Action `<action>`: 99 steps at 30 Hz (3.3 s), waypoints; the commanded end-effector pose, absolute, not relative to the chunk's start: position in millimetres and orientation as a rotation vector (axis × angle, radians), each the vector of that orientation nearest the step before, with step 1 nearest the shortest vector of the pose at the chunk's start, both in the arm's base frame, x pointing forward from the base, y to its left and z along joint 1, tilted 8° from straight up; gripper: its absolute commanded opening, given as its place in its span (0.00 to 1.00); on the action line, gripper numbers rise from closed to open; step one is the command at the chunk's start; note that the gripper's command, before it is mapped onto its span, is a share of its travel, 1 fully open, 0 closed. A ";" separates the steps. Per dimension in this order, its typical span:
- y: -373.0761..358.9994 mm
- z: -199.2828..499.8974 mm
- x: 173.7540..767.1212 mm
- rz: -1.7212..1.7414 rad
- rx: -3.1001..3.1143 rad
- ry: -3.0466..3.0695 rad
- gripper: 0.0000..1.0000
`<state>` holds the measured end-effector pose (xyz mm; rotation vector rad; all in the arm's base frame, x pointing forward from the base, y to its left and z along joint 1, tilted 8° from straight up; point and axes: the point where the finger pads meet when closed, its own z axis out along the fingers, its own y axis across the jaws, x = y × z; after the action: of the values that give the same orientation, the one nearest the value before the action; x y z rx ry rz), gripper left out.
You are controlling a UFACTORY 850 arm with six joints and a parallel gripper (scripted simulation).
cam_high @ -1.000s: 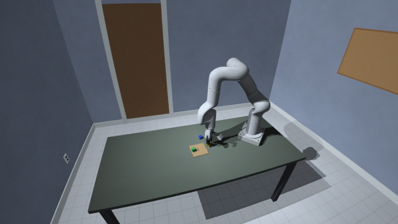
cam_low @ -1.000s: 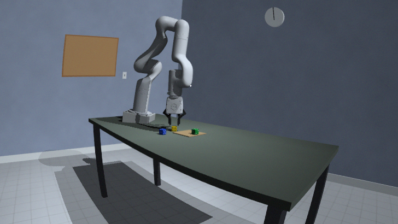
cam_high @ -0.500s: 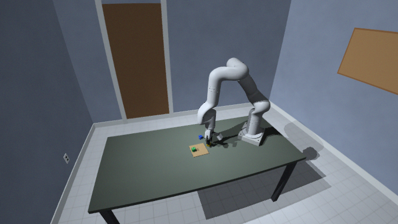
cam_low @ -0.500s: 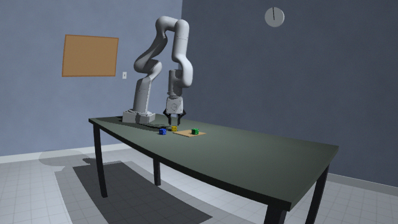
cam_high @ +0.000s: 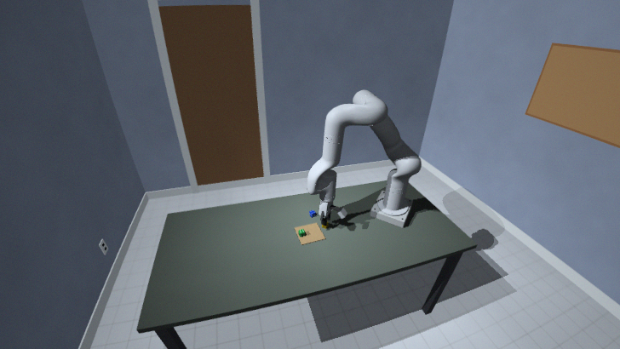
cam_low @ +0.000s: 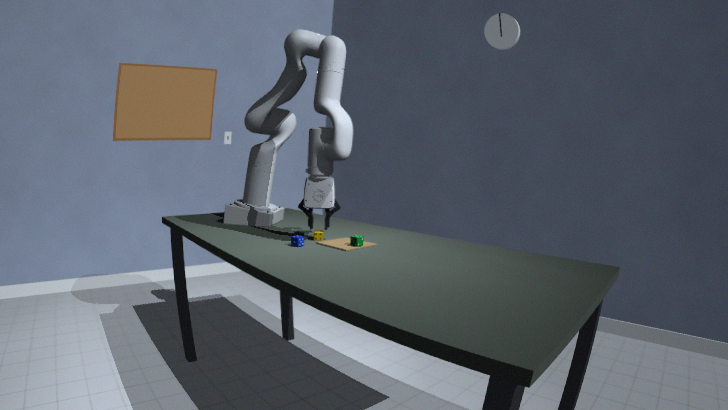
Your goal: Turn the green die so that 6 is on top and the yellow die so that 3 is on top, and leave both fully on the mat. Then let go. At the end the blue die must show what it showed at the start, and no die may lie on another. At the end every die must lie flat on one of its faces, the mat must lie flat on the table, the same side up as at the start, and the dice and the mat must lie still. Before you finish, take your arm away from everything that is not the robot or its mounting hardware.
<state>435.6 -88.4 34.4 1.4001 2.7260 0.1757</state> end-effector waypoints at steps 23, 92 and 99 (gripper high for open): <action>-88.6 34.8 436.3 0.176 1.399 2.725 0.47; -86.3 1.4 440.3 0.176 1.399 2.725 0.27; -86.3 1.4 440.3 0.176 1.399 2.725 0.27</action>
<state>439.7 -86.1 1.0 1.4003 2.7266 0.1759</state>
